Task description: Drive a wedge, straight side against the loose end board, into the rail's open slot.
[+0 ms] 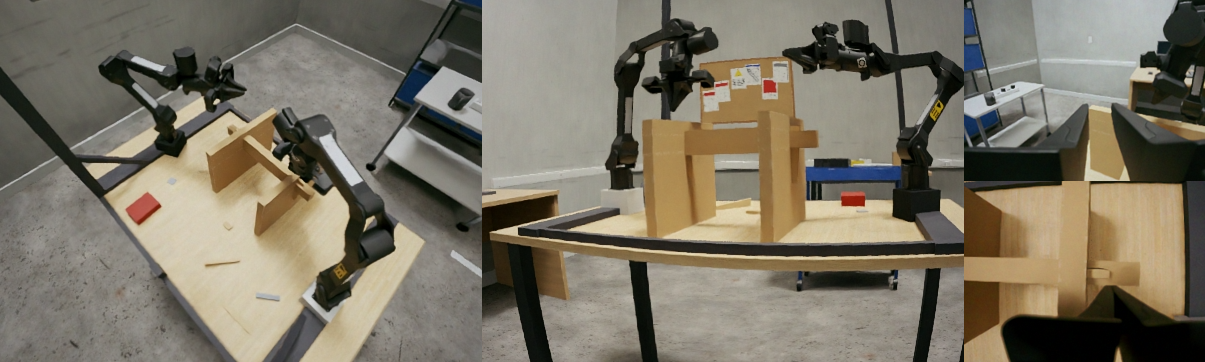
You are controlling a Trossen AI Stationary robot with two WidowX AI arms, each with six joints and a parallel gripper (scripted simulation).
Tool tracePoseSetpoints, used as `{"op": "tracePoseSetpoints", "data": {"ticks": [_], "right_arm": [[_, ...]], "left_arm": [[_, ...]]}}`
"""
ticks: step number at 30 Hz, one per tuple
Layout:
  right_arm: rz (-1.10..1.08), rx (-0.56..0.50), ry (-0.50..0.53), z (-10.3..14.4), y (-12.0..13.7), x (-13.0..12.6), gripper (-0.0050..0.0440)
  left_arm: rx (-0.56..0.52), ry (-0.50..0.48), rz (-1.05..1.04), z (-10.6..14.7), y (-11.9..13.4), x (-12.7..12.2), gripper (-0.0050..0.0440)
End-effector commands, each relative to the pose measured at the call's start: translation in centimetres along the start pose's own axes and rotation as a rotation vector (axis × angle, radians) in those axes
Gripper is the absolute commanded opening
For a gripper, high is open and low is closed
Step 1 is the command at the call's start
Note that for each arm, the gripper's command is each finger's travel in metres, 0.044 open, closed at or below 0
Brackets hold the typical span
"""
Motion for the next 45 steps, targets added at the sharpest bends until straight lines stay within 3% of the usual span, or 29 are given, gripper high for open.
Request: {"op": "tracePoseSetpoints", "data": {"ticks": [1,7,15,17,24,32,34,45], "right_arm": [[-0.009,-0.007,-0.017,0.6,-0.2,-0.2,-0.0050],[0.073,0.012,-0.116,0.4,1.0,0.0,-0.0050],[0.271,-0.003,-0.406,1.0,3.1,1.0,-0.0050],[0.271,-0.003,-0.406,1.0,3.1,1.0,-0.0050],[0.417,-0.043,-0.613,1.6,4.8,1.2,-0.0050],[0.623,-0.159,-0.930,3.1,7.0,0.9,-0.0050],[0.623,-0.159,-0.930,3.1,7.0,0.9,-0.0050],[0.849,-0.421,-1.337,5.3,9.6,-1.2,-0.0050]], "left_arm": [[-0.022,-0.005,-0.002,0.0,-0.9,0.1,0.0085],[-0.022,-0.005,-0.002,0.0,-0.9,0.1,0.0085],[-0.024,-0.005,-0.002,0.0,-0.9,0.1,0.0085],[-0.024,-0.005,-0.002,0.0,-0.9,0.1,0.0085],[-0.023,-0.005,-0.002,0.0,-0.9,0.1,0.0085],[-0.023,-0.005,-0.002,0.0,-0.9,0.1,0.0085],[-0.023,-0.005,-0.002,0.0,-0.9,0.1,0.0085],[-0.021,-0.005,-0.002,0.0,-0.9,0.1,0.0085]]}}
Point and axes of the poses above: on each arm, the point midway between the two fingers, 35 mm back from their tips, its own z axis back along the fingers, its own x axis across the jaws, y = z × x, the point moved 6 cm from there along z, back along the fingers, and after that the axes turned 11 degrees about -z, right-handed, at the moved point
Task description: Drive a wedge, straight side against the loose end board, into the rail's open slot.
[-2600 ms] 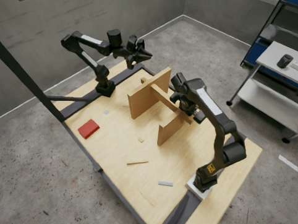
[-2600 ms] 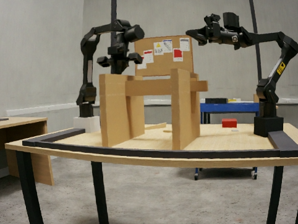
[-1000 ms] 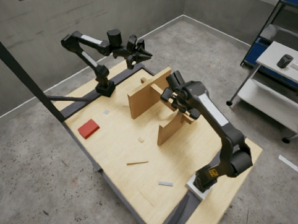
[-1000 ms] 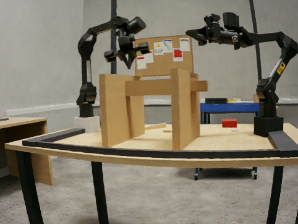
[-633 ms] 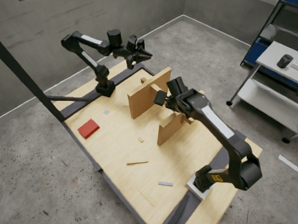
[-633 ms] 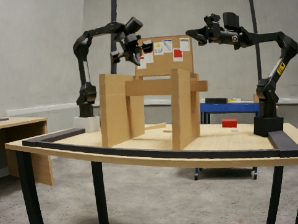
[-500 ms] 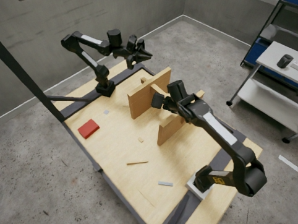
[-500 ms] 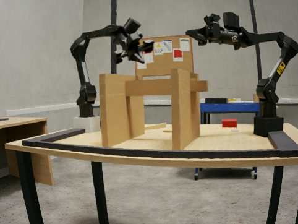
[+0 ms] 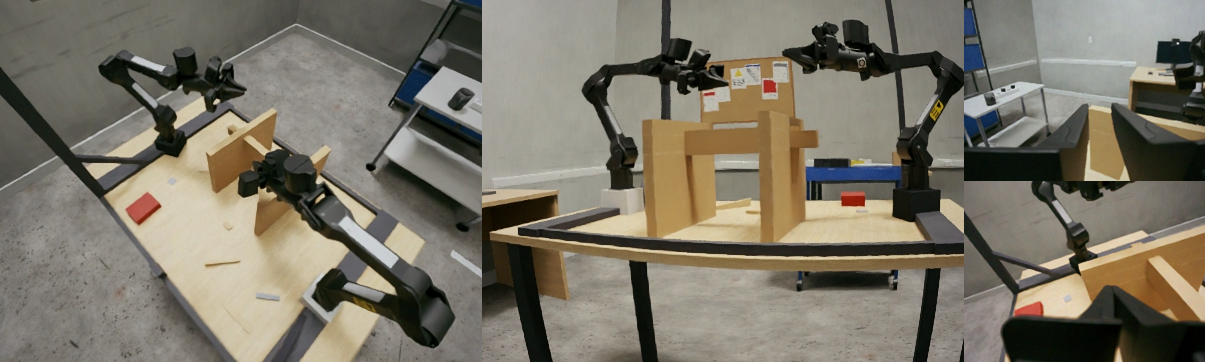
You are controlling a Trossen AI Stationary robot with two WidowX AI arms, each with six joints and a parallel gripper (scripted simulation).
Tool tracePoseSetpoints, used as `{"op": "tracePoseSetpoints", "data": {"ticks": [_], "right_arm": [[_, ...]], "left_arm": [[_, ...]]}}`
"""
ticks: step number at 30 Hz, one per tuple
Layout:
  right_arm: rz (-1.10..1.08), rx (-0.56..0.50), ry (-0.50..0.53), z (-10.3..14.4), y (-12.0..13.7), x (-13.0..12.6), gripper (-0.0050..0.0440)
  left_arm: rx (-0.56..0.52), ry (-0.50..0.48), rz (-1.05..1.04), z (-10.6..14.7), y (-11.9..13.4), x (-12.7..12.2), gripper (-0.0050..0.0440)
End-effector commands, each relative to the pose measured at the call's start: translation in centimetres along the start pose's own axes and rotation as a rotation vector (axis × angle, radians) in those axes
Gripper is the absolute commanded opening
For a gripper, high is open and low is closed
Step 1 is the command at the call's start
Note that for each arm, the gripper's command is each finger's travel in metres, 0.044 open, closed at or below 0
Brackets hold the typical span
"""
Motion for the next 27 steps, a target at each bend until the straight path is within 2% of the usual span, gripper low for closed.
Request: {"op": "tracePoseSetpoints", "data": {"ticks": [1,4,6,12,15,17,27], "right_arm": [[0.108,-0.104,-0.130,1.2,0.6,0.9,-0.0050],[0.194,-0.188,-0.212,2.2,1.0,1.6,-0.0050],[0.194,-0.188,-0.212,2.2,1.0,1.6,-0.0050],[0.302,-0.323,-0.308,3.9,1.1,2.5,-0.0050],[0.298,-0.327,-0.304,3.8,0.8,2.6,-0.0050],[0.289,-0.289,-0.288,3.3,1.7,2.2,-0.0050],[0.289,-0.294,-0.283,3.4,1.7,2.1,-0.0050]], "left_arm": [[-0.021,-0.004,-0.002,0.0,-0.8,0.1,0.0085],[-0.022,-0.005,-0.002,0.0,-0.9,0.1,0.0085],[-0.022,-0.005,-0.002,0.0,-0.9,0.1,0.0085],[-0.023,-0.004,-0.002,0.0,-0.9,0.1,0.0085],[-0.022,-0.004,-0.002,0.0,-0.9,0.1,0.0085],[-0.022,-0.004,-0.002,0.0,-0.9,0.1,0.0085],[-0.023,-0.004,-0.002,0.0,-0.9,0.1,0.0085]]}}
Point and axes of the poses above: on each arm, the point midway between the two fingers, 35 mm back from their tips, its own z axis back along the fingers, its own x axis across the jaws, y = z × x, the point moved 6 cm from there along z, back along the fingers, and after that the axes turned 11 degrees about -z, right-handed, at the moved point
